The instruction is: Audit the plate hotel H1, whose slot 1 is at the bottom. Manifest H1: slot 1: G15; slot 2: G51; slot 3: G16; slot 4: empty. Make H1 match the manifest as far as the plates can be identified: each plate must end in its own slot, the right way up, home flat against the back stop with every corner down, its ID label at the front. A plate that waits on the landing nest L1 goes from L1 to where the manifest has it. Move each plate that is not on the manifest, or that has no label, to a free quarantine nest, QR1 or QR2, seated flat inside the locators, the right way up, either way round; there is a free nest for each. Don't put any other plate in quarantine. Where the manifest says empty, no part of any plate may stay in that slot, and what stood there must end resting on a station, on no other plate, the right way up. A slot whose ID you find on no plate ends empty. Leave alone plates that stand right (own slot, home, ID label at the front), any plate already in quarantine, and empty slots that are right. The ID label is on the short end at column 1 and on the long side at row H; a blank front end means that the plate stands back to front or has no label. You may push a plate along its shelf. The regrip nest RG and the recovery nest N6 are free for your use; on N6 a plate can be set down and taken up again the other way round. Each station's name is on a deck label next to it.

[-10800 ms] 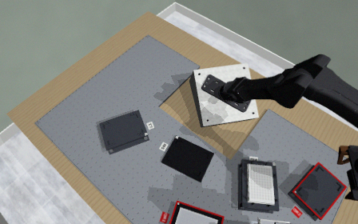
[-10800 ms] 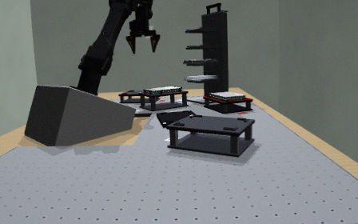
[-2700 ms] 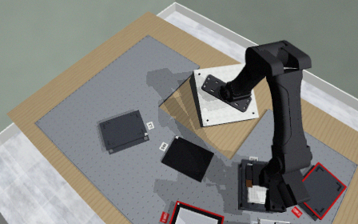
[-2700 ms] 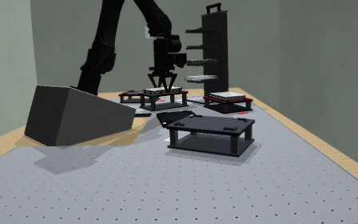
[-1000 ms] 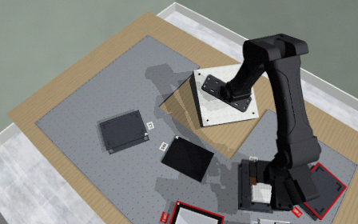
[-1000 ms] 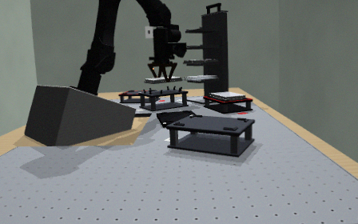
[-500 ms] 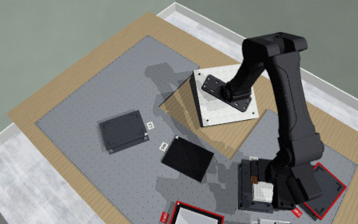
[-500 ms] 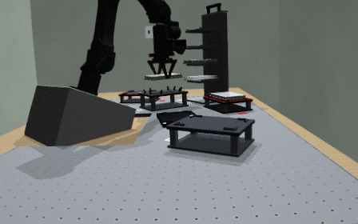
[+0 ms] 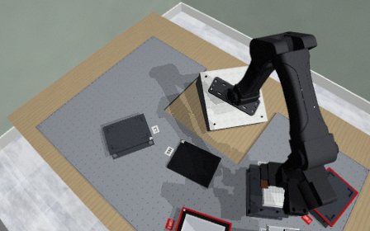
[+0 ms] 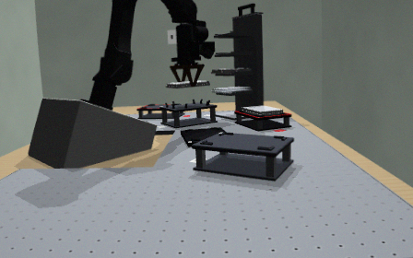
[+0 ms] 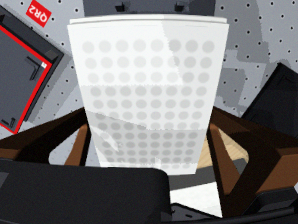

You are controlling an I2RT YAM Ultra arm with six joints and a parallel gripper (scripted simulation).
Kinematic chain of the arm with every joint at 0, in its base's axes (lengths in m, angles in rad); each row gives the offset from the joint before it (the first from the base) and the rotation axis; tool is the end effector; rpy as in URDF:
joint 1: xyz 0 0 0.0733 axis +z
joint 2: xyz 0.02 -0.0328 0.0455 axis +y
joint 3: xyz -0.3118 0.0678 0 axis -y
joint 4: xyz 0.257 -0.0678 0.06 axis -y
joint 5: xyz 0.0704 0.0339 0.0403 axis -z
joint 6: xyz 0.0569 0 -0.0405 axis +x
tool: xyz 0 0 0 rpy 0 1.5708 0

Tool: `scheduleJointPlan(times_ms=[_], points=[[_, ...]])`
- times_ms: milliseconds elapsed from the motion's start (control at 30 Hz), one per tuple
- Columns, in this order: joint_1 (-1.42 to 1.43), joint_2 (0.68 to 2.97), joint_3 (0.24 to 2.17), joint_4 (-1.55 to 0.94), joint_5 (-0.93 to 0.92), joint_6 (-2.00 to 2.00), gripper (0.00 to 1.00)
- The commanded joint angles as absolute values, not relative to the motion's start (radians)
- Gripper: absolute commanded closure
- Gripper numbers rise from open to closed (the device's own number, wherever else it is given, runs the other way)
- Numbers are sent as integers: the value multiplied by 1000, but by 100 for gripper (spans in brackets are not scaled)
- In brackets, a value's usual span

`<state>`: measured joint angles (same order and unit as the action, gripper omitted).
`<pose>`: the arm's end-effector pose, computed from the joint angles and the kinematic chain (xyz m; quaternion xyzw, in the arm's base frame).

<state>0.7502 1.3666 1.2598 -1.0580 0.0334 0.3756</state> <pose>0.1972 0.1827 0.3394 -0.1791 0.9628 0.0937 0.1792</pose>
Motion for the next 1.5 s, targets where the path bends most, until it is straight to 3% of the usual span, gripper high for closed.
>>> scheduleJointPlan(times_ms=[0, 1467], points=[[751, 1354, 1290, -1097, 35, 376, 14], [768, 1342, 1680, -1500, 41, 393, 14]])
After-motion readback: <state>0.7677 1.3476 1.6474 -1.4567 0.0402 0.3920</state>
